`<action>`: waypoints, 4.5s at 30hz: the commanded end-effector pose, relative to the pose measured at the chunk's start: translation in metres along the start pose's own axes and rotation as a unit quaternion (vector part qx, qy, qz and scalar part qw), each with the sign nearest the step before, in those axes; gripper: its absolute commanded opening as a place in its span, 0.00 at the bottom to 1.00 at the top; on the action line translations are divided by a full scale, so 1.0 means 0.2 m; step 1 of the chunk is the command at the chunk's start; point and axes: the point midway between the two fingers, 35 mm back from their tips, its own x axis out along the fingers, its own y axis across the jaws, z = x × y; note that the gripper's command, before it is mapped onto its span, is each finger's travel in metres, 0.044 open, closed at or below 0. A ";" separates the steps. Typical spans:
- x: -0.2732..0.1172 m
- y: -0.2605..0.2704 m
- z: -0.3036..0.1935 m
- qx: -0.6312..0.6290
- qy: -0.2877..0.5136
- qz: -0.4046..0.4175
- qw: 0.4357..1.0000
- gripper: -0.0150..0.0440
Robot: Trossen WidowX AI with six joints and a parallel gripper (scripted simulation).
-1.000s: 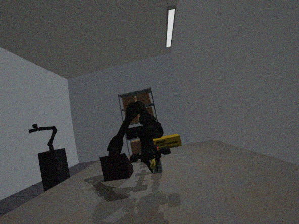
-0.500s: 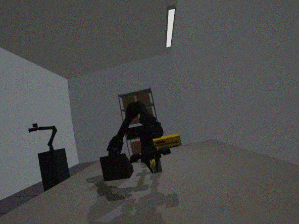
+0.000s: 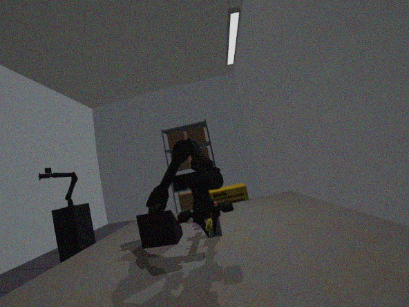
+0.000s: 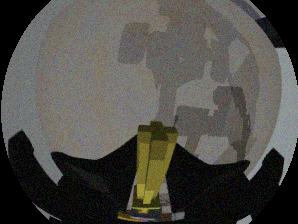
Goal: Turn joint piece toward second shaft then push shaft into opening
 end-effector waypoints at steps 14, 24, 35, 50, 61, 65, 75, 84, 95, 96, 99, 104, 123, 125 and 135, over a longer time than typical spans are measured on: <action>0.00 0.00 0.00 0.000 0.000 0.000 1.000 0.37; 0.00 0.00 0.00 0.000 0.000 0.000 1.000 0.37; 0.00 0.00 0.00 0.000 0.000 0.000 1.000 0.37; 0.00 0.00 0.00 0.000 0.000 0.000 1.000 0.37; 0.00 0.00 0.00 0.000 0.000 0.000 1.000 0.37; 0.00 0.00 0.00 0.000 0.000 0.000 1.000 0.37; 0.00 0.00 0.00 0.000 0.000 0.000 1.000 0.37; 0.00 0.00 0.00 0.000 0.000 0.000 1.000 0.37; 0.00 0.00 0.00 0.000 0.000 0.000 1.000 0.37; 0.00 0.00 0.00 0.000 0.000 0.000 1.000 0.37; 0.00 0.00 0.00 0.000 0.000 0.000 1.000 0.37; 0.00 0.00 0.00 0.000 0.000 0.000 1.000 0.37; 0.00 0.00 0.00 0.000 0.000 0.000 1.000 0.37; 0.00 0.00 0.00 0.000 0.000 0.000 1.000 0.37; 0.00 0.00 0.00 0.000 0.000 0.000 1.000 0.34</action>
